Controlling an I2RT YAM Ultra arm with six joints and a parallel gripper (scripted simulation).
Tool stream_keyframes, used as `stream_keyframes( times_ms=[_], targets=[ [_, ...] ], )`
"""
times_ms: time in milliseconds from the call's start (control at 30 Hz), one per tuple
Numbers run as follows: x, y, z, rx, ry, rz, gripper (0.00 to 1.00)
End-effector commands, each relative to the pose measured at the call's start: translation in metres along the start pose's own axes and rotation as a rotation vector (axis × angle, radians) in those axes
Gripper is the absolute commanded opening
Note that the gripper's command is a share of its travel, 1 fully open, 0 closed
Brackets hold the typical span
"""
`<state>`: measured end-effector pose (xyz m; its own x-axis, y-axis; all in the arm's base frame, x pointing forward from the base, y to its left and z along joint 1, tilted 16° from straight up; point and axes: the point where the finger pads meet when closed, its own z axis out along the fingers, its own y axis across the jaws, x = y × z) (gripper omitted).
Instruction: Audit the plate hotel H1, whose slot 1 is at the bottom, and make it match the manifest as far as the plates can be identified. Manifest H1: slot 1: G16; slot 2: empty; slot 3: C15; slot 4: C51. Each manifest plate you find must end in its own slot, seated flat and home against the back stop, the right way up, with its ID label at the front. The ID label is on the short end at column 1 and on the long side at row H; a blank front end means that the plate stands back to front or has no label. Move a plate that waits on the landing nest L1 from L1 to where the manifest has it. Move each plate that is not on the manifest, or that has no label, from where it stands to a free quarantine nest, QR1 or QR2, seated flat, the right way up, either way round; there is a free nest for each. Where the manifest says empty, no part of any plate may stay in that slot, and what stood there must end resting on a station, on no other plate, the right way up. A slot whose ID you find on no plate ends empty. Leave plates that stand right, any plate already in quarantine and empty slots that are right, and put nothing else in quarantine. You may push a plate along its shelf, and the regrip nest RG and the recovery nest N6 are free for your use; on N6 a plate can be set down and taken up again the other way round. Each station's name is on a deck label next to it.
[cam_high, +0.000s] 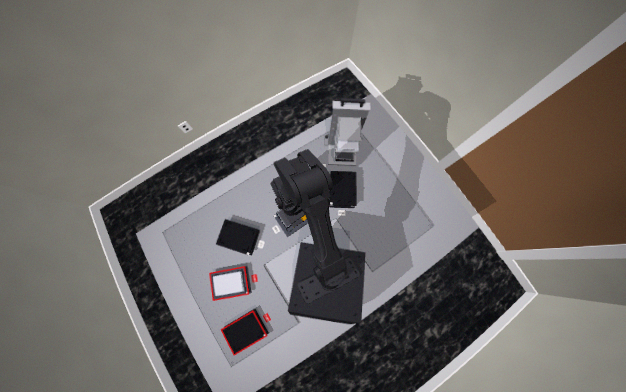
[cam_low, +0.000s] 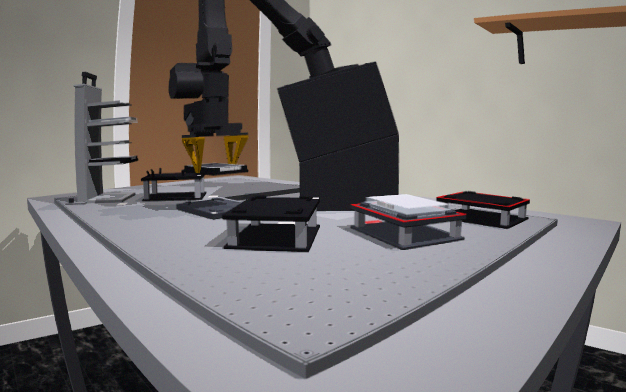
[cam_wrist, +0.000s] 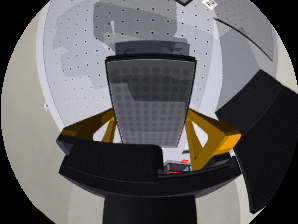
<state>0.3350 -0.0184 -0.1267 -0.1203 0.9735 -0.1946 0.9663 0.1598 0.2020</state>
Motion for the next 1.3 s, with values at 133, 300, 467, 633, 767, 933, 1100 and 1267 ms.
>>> stream_keyframes(
  times_ms=[133, 300, 467, 633, 767, 933, 1100, 1267],
  targets=[
    [-0.0007, 0.0021, -0.0020, -0.009, -0.002, 0.000, 0.86],
    [-0.0007, 0.0018, -0.0020, -0.009, -0.002, 0.000, 0.86],
    [-0.0007, 0.0013, -0.0019, -0.009, -0.002, 0.000, 0.86],
    [-0.0007, 0.0010, -0.0019, -0.009, -0.002, 0.000, 0.86],
    [-0.0007, 0.0008, -0.0019, -0.009, -0.002, 0.000, 0.86],
    [-0.0007, 0.0007, -0.0019, -0.009, -0.002, 0.000, 0.86],
    [-0.0007, 0.0006, -0.0019, -0.009, -0.002, 0.000, 0.86],
    [-0.0007, 0.0004, 0.0014, -0.009, -0.002, 0.000, 0.86]
  ],
)
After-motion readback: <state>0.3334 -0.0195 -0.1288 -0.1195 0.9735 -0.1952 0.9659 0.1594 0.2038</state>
